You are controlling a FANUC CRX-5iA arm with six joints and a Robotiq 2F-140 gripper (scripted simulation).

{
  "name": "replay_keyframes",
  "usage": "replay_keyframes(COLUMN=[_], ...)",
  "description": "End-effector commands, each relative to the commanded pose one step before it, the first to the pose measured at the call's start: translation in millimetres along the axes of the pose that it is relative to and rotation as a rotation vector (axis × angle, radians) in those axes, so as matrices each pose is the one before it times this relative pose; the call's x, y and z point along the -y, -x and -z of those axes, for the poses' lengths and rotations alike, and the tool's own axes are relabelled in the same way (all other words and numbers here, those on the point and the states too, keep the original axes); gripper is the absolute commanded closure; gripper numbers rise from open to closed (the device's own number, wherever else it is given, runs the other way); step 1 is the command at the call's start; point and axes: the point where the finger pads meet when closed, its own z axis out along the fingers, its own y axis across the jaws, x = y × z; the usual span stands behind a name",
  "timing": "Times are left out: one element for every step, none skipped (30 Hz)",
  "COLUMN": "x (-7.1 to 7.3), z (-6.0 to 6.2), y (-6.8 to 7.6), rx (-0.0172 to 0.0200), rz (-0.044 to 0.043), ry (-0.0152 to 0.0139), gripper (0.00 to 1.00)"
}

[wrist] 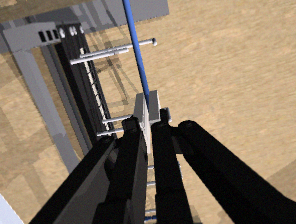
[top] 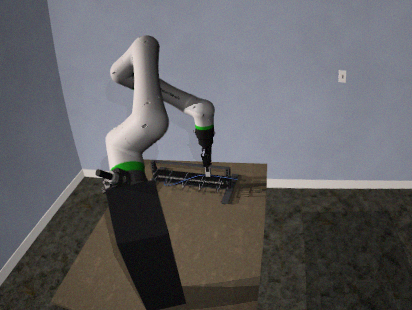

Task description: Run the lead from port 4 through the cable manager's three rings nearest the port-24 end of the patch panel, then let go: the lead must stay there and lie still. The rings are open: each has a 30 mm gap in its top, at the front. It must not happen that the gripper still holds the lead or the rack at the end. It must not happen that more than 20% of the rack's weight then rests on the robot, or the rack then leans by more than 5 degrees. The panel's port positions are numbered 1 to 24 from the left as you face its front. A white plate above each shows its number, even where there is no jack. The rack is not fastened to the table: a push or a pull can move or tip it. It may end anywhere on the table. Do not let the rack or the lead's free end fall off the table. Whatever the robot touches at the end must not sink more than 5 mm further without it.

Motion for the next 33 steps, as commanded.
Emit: replay_keyframes(x=[0.28, 0.0, 0.0, 0.0, 0.0, 0.0, 0.0, 0.0, 0.0, 0.0, 0.0, 0.0, 0.0, 0.0, 0.0, 0.0, -0.01, 0.0, 0.0, 0.01, 0.0, 0.0, 0.0, 0.0, 0.0, 0.0, 0.0, 0.0, -0.01, 0.01, 0.0, 0.0, 0.0], z=[-3.51, 0.0, -1.66, -1.72, -1.76, -1.8, -1.85, -1.88, -1.92, -1.95, -1.96, -1.99, -2.0, -2.02, -2.03, -2.03, -2.04, 0.0, 0.0, -2.02, -2.03, -2.01, -2.0, -1.98, -1.95, -1.94, -1.9, -1.87, -1.84, -1.79, -1.76, -1.72, -1.66], y=[-0.52, 0.0, 0.0, 0.0, 0.0, 0.0, 0.0, 0.0, 0.0, 0.0, 0.0, 0.0, 0.0, 0.0, 0.0, 0.0, 0.0, 0.0, 0.0, 0.0, 0.0, 0.0, 0.0, 0.0, 0.0, 0.0, 0.0, 0.0, 0.0, 0.0, 0.0, 0.0, 0.0], rx=[-0.00094, 0.0, 0.0, 0.0, 0.0, 0.0, 0.0, 0.0, 0.0, 0.0, 0.0, 0.0, 0.0, 0.0, 0.0, 0.0, 0.0, 0.0, 0.0, 0.0, 0.0, 0.0, 0.0, 0.0, 0.0, 0.0, 0.0, 0.0, 0.0, 0.0, 0.0, 0.0, 0.0], rz=[-0.00003, 0.0, 0.0, 0.0, 0.0, 0.0, 0.0, 0.0, 0.0, 0.0, 0.0, 0.0, 0.0, 0.0, 0.0, 0.0, 0.0, 0.0, 0.0, 0.0, 0.0, 0.0, 0.0, 0.0, 0.0, 0.0, 0.0, 0.0, 0.0, 0.0, 0.0, 0.0, 0.0], ry=[-0.00066, 0.0, 0.0, 0.0, 0.0, 0.0, 0.0, 0.0, 0.0, 0.0, 0.0, 0.0, 0.0, 0.0, 0.0, 0.0, 0.0, 0.0, 0.0, 0.0, 0.0, 0.0, 0.0, 0.0, 0.0, 0.0, 0.0, 0.0, 0.0, 0.0, 0.0, 0.0, 0.0], gripper=[1.0, 1.0, 1.0, 1.0, 1.0, 1.0, 1.0, 1.0, 1.0, 1.0, 1.0, 1.0, 1.0, 1.0, 1.0, 1.0, 1.0, 1.0, 1.0, 1.0, 1.0, 1.0, 1.0, 1.0, 1.0, 1.0, 1.0, 1.0, 1.0, 1.0, 1.0, 1.0, 1.0])
